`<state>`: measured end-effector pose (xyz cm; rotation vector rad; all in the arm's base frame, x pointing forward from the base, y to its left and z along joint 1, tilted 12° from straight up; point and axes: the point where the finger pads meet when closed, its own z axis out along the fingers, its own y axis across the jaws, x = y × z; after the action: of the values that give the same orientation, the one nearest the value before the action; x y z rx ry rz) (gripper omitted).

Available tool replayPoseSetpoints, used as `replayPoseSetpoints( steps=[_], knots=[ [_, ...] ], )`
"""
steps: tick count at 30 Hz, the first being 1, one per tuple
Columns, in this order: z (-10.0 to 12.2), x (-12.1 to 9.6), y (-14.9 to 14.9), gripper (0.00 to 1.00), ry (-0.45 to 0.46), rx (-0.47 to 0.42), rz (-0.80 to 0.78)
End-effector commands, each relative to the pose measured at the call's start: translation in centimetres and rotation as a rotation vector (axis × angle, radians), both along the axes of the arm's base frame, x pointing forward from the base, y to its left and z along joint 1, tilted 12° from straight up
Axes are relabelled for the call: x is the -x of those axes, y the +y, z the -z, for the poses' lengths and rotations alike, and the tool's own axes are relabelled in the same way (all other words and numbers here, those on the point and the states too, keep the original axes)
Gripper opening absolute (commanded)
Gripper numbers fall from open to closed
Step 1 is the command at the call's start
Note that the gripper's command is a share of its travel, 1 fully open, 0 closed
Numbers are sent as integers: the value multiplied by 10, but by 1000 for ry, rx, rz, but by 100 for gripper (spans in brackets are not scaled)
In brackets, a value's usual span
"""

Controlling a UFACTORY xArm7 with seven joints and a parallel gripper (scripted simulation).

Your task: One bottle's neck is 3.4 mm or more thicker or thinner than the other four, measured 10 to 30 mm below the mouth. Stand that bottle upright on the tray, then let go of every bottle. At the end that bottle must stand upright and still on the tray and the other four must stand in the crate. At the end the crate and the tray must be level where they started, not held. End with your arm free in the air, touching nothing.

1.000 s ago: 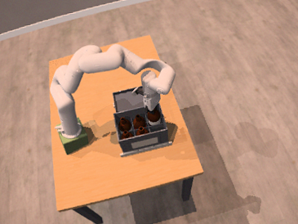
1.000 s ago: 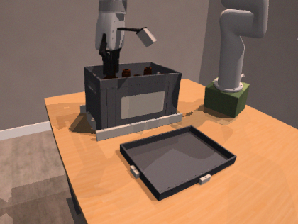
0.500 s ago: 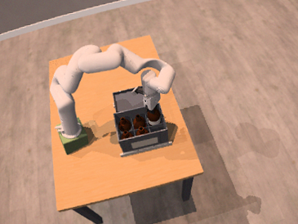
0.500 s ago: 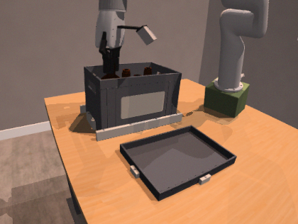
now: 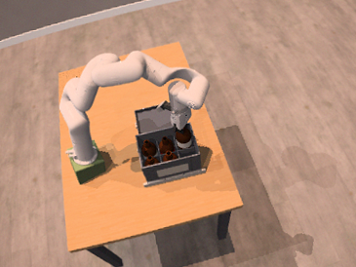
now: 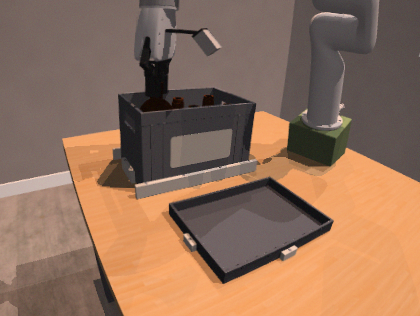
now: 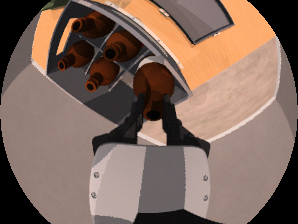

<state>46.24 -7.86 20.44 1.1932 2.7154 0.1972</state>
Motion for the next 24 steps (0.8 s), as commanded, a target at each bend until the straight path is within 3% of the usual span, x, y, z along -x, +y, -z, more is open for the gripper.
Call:
replayPoseSetpoints(
  steps=[1, 24],
  knots=[
    [-7, 1, -1, 0, -3, 1, 1],
    [-21, 4, -2, 0, -3, 1, 1]
  ],
)
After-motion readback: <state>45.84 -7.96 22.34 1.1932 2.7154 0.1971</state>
